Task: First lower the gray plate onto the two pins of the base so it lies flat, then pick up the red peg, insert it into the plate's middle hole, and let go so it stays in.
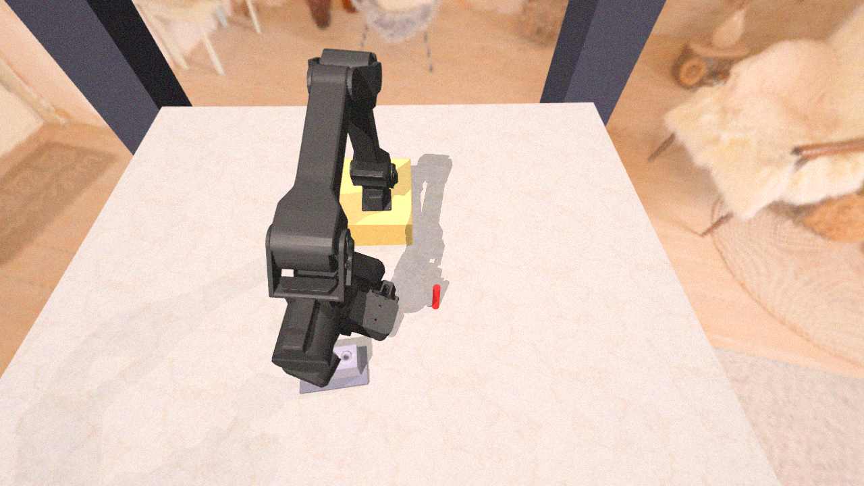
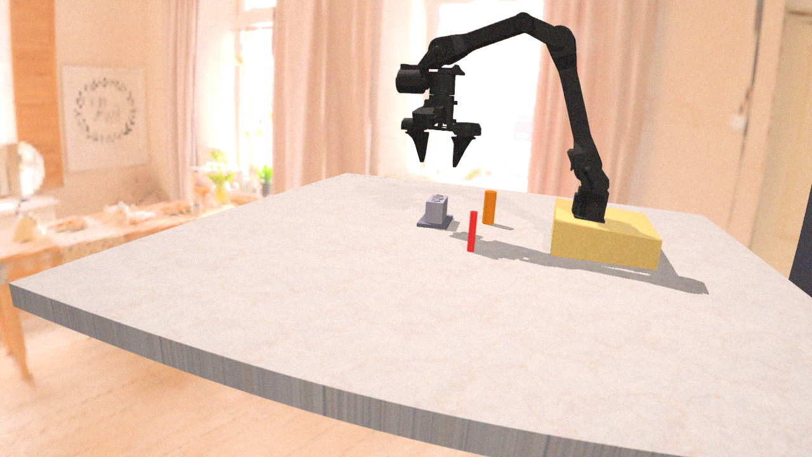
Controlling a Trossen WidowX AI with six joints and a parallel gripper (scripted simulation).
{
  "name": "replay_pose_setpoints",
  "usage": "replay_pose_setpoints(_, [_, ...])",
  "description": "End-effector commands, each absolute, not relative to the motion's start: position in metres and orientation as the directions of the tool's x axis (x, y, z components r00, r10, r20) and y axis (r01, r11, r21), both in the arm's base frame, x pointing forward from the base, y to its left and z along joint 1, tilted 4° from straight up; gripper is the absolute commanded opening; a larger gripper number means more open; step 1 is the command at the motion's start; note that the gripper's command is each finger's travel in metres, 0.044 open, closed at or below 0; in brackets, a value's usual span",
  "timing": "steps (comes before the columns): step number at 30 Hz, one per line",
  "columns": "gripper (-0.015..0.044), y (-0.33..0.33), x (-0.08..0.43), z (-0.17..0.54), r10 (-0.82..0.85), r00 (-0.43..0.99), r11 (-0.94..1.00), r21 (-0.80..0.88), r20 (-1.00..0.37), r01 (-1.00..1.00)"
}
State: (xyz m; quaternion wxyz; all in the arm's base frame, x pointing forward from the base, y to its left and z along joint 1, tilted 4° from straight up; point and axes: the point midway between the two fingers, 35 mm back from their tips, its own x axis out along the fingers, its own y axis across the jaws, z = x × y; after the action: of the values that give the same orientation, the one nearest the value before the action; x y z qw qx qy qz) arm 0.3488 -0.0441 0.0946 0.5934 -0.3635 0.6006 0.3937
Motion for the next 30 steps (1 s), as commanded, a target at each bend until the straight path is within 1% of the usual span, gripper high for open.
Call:
replay_pose_setpoints(1, [0.044, -0.005, 0.335, 0.101, 0.036, -0.023, 0.763, 0.042, -0.999, -0.645])
replay_pose_setpoints(4, [0.044, 0.015, 0.325, 0.103, 0.038, -0.023, 0.894, 0.044, -0.999, -0.445])
replay_pose_setpoints(7, [0.044, 0.034, 0.315, 0.104, 0.039, -0.024, 0.975, 0.044, -0.999, -0.22])
replay_pose_setpoints(9, [0.044, 0.046, 0.307, 0.104, 0.041, -0.025, 0.997, 0.042, -0.999, -0.061])
replay_pose_setpoints(13, [0.044, 0.063, 0.294, 0.105, 0.043, -0.026, 0.988, 0.038, -0.999, 0.149])
replay_pose_setpoints(21, [0.044, 0.088, 0.27, 0.105, 0.046, -0.029, 0.85, 0.024, -0.999, 0.525])
replay_pose_setpoints(25, [0.044, 0.098, 0.258, 0.105, 0.047, -0.031, 0.724, 0.013, -0.998, 0.69])
replay_pose_setpoints(30, [0.044, 0.108, 0.244, 0.104, 0.048, -0.033, 0.52, -0.003, -0.998, 0.854])
